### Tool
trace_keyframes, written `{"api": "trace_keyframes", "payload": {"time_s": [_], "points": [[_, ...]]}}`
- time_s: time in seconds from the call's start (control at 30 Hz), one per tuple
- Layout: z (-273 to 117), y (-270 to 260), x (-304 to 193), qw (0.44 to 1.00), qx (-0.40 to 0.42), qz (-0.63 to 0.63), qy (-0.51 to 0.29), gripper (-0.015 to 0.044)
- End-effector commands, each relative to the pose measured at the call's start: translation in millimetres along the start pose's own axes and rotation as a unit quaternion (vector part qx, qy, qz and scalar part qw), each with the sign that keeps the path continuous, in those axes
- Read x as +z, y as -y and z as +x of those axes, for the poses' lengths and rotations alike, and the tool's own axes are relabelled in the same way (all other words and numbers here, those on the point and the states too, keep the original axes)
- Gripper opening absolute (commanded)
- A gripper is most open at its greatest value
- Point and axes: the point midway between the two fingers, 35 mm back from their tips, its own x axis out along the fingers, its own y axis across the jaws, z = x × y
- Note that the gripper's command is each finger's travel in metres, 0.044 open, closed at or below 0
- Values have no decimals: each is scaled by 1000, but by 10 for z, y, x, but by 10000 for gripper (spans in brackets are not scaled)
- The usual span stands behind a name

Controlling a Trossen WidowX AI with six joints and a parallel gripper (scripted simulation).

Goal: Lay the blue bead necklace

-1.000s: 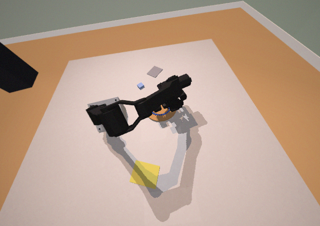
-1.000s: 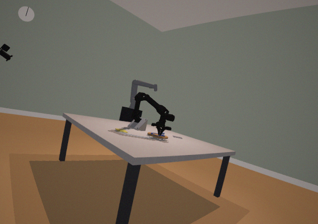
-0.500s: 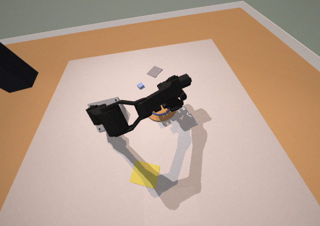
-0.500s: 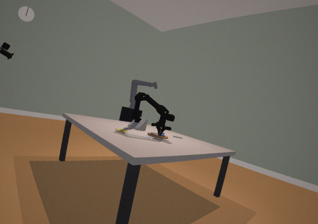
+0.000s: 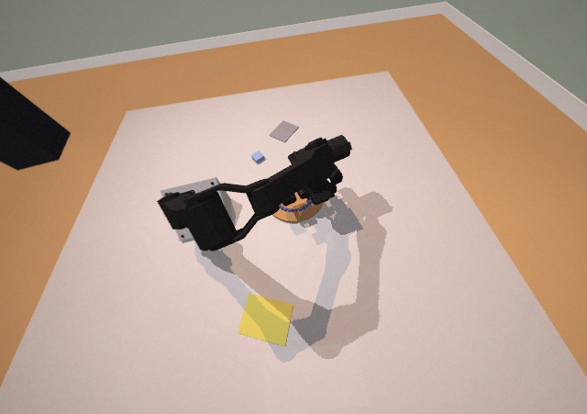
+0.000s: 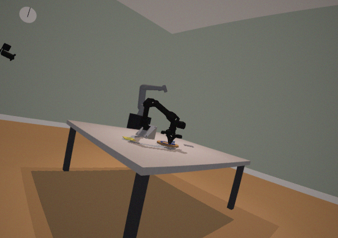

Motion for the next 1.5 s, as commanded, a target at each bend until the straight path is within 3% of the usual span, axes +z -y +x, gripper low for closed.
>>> {"api": "trace_keyframes", "payload": {"time_s": [0.0,1.03,1.47], "points": [[-1,-2,2,1000,0,0,0,0],[21,-92,24,1000,-2,-2,2,0],[-17,-98,27,1000,1,0,0,341]]}}
